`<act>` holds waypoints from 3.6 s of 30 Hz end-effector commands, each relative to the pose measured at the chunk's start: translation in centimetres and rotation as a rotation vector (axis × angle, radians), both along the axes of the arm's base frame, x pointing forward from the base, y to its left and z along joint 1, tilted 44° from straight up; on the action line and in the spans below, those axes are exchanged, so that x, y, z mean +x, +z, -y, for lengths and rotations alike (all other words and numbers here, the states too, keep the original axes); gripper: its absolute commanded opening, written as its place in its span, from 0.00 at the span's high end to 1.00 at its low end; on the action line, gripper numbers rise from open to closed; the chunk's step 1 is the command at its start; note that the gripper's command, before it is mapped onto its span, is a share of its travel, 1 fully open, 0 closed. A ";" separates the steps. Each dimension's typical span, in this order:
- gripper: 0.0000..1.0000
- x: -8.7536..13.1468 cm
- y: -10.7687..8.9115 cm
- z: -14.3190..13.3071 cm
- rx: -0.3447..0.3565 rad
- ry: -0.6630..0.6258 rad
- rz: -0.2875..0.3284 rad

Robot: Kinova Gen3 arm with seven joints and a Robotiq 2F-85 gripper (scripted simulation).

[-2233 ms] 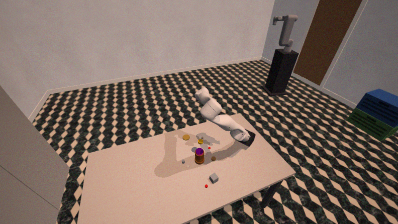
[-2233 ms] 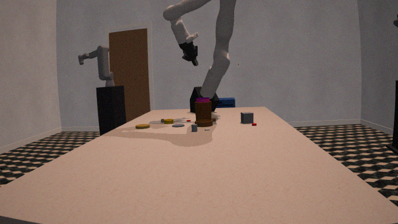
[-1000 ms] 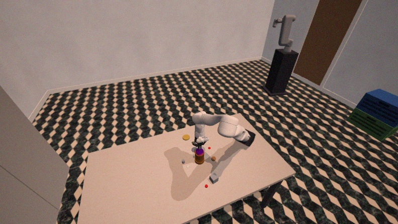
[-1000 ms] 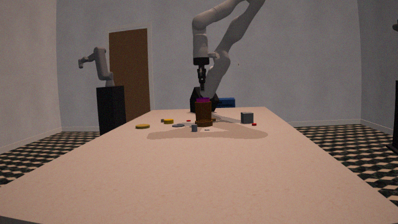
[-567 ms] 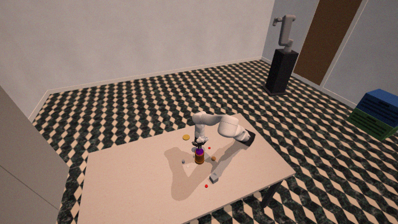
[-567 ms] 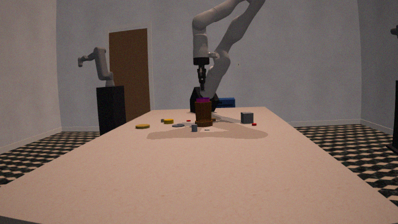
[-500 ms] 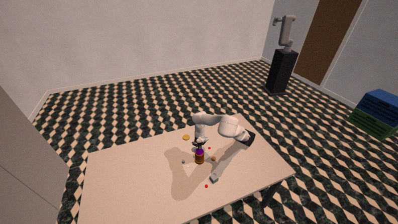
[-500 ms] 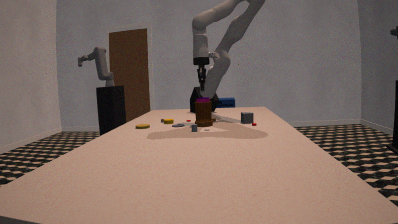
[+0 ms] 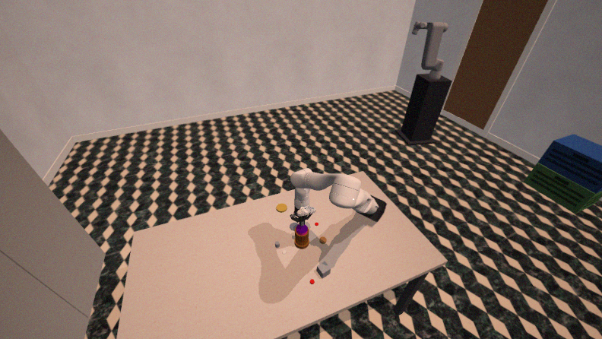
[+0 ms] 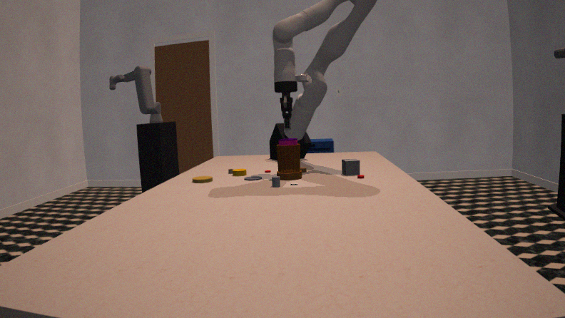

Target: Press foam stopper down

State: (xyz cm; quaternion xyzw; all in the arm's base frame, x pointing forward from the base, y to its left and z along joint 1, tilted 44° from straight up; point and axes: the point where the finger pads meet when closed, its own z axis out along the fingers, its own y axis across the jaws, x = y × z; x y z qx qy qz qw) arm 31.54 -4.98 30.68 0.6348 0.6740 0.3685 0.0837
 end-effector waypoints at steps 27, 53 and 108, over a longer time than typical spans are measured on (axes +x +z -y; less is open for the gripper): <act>1.00 1.5 -1.8 -0.9 0.000 -0.001 0.001; 1.00 1.8 -2.2 -1.1 0.000 -0.001 0.001; 1.00 3.0 -3.6 -1.9 0.000 -0.001 0.001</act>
